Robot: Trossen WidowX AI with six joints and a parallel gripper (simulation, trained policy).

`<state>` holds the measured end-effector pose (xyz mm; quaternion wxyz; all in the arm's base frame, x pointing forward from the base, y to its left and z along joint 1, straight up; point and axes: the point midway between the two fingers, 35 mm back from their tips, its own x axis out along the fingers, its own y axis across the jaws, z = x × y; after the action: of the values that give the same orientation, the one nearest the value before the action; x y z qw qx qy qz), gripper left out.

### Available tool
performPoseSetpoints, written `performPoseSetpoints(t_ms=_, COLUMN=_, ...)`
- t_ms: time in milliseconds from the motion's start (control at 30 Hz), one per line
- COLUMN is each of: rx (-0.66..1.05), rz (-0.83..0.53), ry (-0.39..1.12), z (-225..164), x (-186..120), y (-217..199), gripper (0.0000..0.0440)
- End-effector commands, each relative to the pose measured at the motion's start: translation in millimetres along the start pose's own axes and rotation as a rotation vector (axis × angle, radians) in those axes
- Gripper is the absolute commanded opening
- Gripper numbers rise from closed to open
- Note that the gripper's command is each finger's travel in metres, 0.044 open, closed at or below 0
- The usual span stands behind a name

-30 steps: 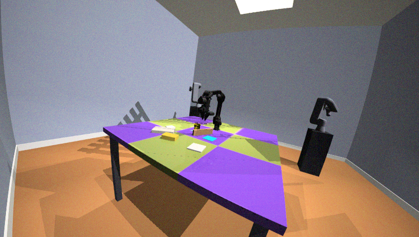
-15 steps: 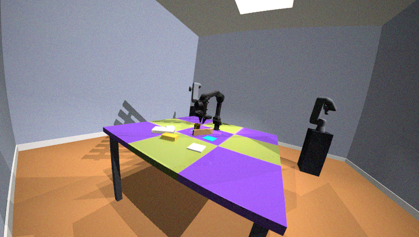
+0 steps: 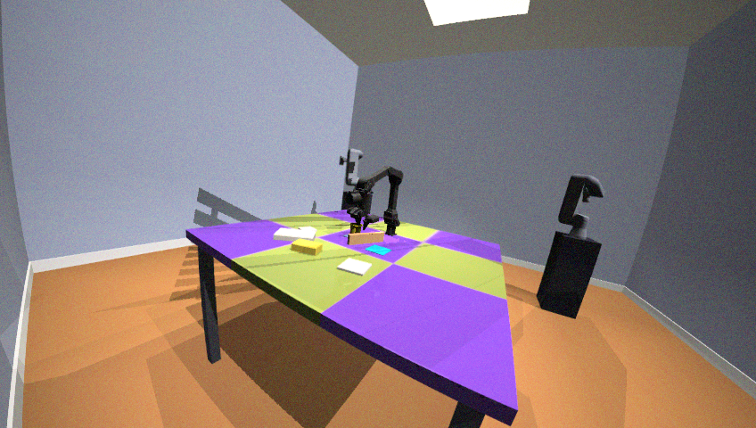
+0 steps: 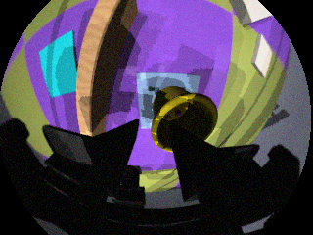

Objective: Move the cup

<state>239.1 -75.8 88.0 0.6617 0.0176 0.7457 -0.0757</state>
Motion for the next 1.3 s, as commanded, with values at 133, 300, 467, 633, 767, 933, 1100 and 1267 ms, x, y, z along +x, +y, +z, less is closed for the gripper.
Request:
performPoseSetpoints(t_ms=133, rx=-0.091, rz=0.015, ry=0.029, z=-1.8, x=28.1, y=-1.1, gripper=0.018)
performPoseSetpoints(t_ms=300, rx=-0.163, rz=0.017, ry=0.03, z=-1.4, x=36.0, y=-2.0, gripper=0.0067)
performPoseSetpoints(t_ms=467, rx=-0.223, rz=0.017, ry=0.024, z=1.2, x=35.2, y=-3.4, gripper=0.0)
performPoseSetpoints(t_ms=633, rx=-0.268, rz=0.02, ry=0.002, z=6.3, x=27.1, y=-4.5, gripper=0.0003)
performPoseSetpoints(t_ms=767, rx=-0.299, rz=0.018, ry=-0.018, z=10.8, x=17.7, y=-5.3, gripper=0.0003)
performPoseSetpoints(t_ms=933, rx=-0.324, rz=0.017, ry=-0.039, z=15.9, x=6.3, y=-3.7, gripper=0.0005)
performPoseSetpoints(t_ms=1100, rx=-0.343, rz=0.014, ry=-0.061, z=21.3, x=-6.6, y=-0.5, gripper=0.0006)
performPoseSetpoints(t_ms=1267, rx=-0.359, rz=0.011, ry=-0.086, z=27.7, x=-20.2, y=4.6, gripper=0.0009)
